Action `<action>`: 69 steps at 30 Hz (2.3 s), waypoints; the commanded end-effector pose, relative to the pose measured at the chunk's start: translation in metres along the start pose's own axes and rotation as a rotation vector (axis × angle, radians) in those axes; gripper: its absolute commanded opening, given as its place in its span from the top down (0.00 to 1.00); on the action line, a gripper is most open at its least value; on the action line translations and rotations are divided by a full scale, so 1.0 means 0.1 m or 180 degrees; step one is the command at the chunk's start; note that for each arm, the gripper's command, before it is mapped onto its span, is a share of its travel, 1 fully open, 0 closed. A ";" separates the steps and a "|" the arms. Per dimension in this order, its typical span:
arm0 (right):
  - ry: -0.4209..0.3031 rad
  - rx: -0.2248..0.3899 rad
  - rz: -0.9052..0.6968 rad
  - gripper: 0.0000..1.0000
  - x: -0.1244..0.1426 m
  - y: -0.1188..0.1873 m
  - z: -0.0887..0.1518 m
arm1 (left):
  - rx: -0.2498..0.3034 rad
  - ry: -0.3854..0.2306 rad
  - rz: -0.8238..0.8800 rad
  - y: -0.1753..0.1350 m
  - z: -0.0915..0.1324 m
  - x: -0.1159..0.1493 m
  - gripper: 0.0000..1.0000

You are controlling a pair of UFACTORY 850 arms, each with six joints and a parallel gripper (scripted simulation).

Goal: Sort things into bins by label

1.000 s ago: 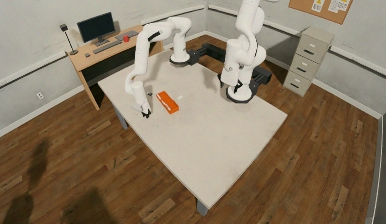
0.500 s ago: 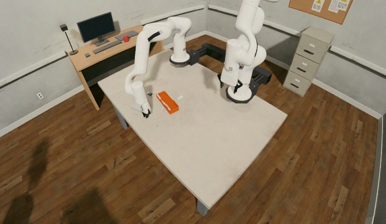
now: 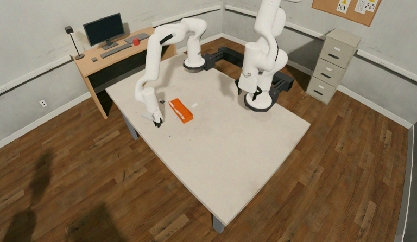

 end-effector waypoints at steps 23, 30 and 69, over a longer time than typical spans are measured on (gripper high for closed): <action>0.0007 -0.0003 0.0000 0.89 -0.01 0.00 0.58 | 0.0001 -0.0005 0.0000 0.00 0.00 0.01 0.00; 0.0007 -0.0003 0.0000 0.89 -0.01 0.00 0.61 | 0.0001 -0.0005 0.0000 0.00 0.00 0.01 0.00; 0.0006 -0.0002 0.0000 0.89 1.49 0.42 0.67 | 0.0001 -0.0005 0.0000 0.00 0.00 0.01 0.00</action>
Point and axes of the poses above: on each arm, the point where the finger pads meet when closed, its own z axis back along the fingers, its own y axis across the jaws, x = y × z, the point moved 3 cm from there along z, back along the fingers, and after that the axes turned 11 degrees about -z, right-handed, at the moved point
